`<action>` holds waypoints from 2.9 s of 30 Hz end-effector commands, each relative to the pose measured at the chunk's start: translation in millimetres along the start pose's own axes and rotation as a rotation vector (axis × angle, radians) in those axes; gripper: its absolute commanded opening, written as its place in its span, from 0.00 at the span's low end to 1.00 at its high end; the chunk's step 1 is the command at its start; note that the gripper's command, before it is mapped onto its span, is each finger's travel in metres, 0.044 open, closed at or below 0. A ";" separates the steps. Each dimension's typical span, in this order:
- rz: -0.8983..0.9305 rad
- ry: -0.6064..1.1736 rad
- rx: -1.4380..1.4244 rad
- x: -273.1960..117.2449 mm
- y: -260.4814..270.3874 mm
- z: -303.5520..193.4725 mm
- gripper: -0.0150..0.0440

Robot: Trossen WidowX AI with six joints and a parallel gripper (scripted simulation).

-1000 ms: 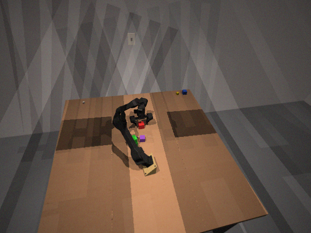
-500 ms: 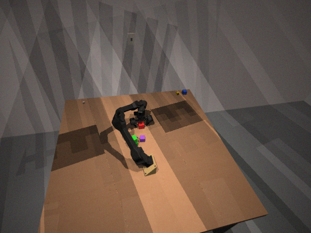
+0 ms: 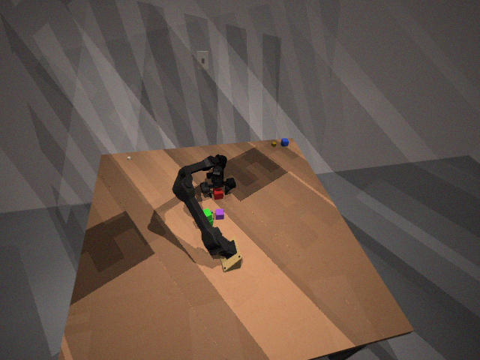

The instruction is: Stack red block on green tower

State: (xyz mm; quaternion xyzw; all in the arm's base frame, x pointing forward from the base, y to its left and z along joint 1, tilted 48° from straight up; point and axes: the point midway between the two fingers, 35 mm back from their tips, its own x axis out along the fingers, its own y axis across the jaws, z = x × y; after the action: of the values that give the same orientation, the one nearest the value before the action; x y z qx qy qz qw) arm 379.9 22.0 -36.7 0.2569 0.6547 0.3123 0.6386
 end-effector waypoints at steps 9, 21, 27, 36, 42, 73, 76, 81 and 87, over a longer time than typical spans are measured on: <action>0.004 -0.002 0.004 0.0 0.6 0.3 0.55; 0.002 -0.002 0.005 -32.0 -0.2 0.4 0.25; 0.001 -0.001 0.005 -59.9 -0.5 0.2 0.25; 0.000 -0.001 0.005 -100.4 -0.8 0.2 0.25; 0.000 -0.001 0.005 -119.0 -0.8 -0.2 0.25; 0.000 0.003 0.010 -136.6 54.1 -77.4 0.25; 0.001 0.003 0.010 -136.3 60.1 -88.3 0.25; 0.001 0.004 0.011 -134.6 70.0 -106.8 0.25; 0.002 0.005 0.012 -130.8 81.3 -129.4 0.25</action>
State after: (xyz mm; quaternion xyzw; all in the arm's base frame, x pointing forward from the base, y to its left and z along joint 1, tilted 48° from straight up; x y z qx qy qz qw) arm 264.4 -33.9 108.6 0.2635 0.6571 0.3087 0.6352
